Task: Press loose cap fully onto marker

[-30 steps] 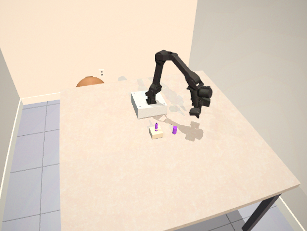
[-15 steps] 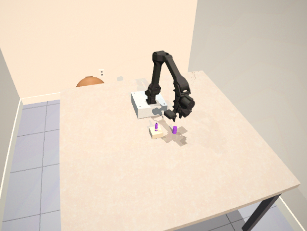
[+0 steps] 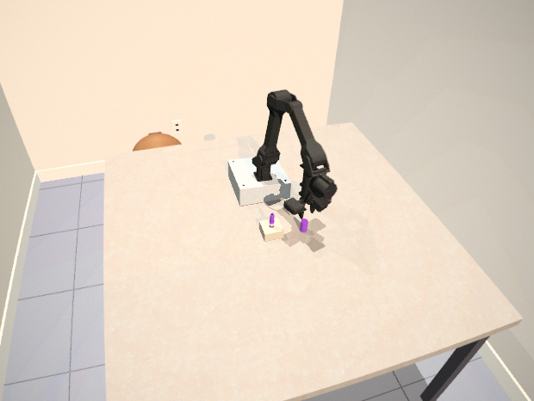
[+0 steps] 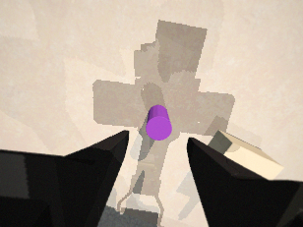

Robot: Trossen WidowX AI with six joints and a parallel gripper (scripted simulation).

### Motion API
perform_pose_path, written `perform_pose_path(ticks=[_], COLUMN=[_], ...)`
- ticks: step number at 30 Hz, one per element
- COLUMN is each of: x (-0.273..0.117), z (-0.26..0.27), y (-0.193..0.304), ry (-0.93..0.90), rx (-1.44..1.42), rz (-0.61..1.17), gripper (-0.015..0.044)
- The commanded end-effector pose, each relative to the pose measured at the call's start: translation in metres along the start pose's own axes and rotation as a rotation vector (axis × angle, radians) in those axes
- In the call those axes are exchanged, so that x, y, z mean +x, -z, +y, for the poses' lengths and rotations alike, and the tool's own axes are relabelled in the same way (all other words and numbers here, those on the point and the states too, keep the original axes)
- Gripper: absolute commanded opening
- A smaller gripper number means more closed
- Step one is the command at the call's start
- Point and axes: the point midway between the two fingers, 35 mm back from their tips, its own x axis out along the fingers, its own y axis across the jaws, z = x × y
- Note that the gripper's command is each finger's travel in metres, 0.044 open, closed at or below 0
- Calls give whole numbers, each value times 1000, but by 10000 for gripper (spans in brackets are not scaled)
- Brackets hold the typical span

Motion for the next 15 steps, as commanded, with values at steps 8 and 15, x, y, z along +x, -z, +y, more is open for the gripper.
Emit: perform_pose_path(ticks=[8, 15], x=[19, 30], z=[-1, -1], y=[3, 3], ry=[3, 3], rx=[7, 7], rz=[14, 14], gripper=[237, 237])
